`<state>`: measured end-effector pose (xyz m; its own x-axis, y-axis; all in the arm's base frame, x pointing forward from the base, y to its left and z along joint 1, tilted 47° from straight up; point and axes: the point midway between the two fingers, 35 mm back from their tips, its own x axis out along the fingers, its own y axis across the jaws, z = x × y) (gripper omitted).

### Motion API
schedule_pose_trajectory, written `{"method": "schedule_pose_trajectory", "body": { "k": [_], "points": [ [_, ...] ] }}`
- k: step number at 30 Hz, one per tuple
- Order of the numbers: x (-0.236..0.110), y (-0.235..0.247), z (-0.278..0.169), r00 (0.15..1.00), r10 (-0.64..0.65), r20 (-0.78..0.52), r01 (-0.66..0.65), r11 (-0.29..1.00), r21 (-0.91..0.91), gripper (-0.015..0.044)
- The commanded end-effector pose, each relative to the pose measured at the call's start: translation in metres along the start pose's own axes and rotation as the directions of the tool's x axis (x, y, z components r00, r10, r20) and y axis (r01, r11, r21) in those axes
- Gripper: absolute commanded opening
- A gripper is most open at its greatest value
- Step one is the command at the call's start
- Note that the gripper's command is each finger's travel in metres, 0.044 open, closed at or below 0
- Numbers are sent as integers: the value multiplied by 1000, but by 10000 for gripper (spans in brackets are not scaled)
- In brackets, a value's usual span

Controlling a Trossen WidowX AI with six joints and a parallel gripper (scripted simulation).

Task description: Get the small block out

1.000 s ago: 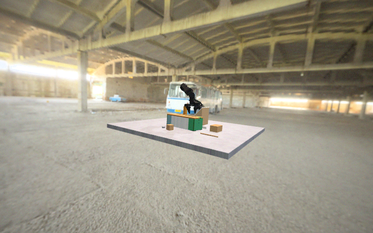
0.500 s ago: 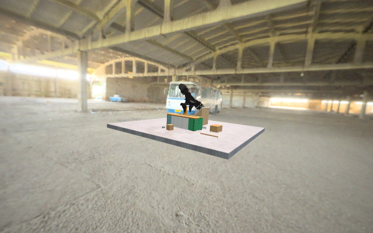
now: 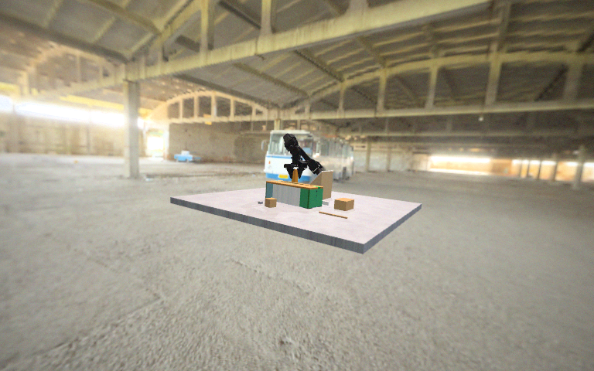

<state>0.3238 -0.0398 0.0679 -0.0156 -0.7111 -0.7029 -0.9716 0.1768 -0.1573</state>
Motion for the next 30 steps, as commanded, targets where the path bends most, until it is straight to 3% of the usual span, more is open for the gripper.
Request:
{"method": "schedule_pose_trajectory", "body": {
  "k": [1, 30],
  "points": [
    [0, -2, -8, 1000, -2, -3, 2, 1000, 1, 400],
    [-2, -6, -55, 1000, -2, -4, 2, 1000, 0, 400]
  ]
}}
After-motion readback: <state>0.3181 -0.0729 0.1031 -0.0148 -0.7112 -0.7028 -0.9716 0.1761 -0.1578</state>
